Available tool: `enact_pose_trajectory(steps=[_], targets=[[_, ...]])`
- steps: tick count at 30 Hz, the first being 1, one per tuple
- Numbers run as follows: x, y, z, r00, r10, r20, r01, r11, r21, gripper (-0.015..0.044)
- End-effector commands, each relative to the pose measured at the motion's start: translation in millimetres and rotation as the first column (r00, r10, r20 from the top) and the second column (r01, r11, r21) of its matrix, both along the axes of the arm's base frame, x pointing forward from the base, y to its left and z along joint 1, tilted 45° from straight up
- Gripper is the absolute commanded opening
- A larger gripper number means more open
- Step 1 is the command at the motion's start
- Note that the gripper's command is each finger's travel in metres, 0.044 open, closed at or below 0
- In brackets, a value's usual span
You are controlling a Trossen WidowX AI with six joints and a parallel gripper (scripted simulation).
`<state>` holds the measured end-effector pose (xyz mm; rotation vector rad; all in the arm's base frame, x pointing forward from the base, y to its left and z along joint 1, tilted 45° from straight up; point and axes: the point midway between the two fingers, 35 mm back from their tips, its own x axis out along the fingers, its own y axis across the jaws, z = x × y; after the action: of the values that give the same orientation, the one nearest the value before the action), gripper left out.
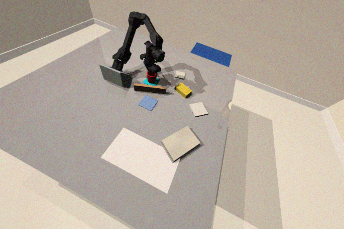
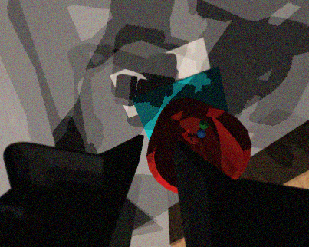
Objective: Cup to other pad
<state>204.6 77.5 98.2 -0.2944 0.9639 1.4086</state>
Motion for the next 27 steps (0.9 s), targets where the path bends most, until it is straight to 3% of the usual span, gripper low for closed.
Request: enact_pose_trajectory(steps=[1,24,27], targets=[[2.5,-4.2,3.8,1.0,0.002,0.008,-0.002,1.0,-0.004,0.0128],[2.2,-22.7,23.4,1.0,0.001,0.003,-0.001,1.0,0.0,0.0128],[1.3,-19.8,20.5,1.0,-0.002,-0.006,0.002,1.0,0.004,0.0206]])
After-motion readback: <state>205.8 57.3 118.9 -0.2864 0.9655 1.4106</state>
